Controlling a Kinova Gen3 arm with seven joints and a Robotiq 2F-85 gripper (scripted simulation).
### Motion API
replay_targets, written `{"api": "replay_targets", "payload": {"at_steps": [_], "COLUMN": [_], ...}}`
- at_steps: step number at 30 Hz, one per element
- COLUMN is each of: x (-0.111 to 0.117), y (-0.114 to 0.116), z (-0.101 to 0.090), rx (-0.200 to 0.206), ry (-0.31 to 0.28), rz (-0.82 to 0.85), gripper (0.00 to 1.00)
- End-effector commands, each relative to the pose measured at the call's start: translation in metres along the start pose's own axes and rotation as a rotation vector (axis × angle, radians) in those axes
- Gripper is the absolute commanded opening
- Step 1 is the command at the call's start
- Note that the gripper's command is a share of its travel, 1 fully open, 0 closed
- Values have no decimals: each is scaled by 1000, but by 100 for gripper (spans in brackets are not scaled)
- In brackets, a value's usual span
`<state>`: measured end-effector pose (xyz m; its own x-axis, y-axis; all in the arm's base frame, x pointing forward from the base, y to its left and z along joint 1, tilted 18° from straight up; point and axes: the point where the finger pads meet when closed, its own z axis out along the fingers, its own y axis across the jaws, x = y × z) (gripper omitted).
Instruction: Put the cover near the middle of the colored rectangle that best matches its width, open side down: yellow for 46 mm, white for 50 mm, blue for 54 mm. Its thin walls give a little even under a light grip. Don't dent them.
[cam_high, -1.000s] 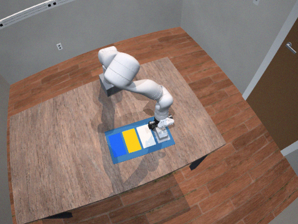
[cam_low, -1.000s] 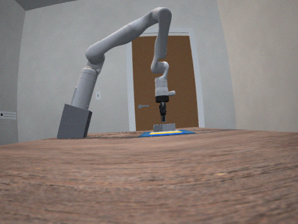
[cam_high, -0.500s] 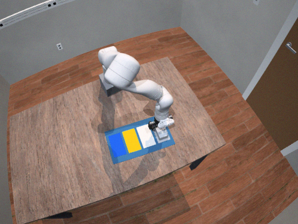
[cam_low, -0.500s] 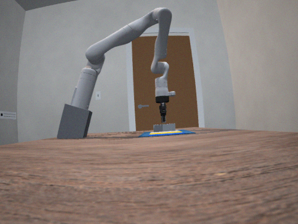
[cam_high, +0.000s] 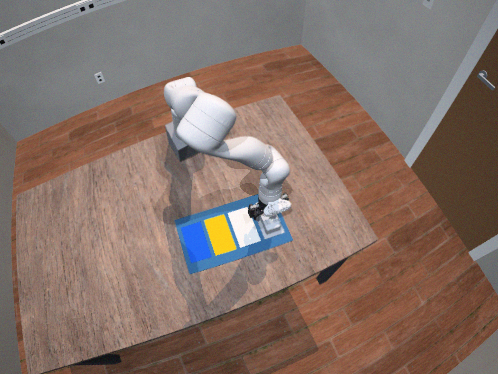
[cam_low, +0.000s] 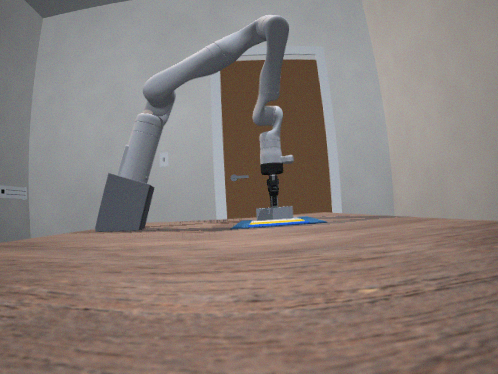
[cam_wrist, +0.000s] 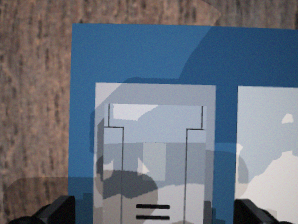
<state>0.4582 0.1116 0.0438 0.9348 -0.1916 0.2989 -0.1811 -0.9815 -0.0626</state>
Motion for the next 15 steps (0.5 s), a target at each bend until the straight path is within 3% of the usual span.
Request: {"api": "replay_targets", "payload": {"at_steps": [1,15], "x": [0,1], "y": [-3,-4], "z": [3,15], "rx": [7,7], "ry": [0,1], "rz": [6,6], "gripper": [100,100]}}
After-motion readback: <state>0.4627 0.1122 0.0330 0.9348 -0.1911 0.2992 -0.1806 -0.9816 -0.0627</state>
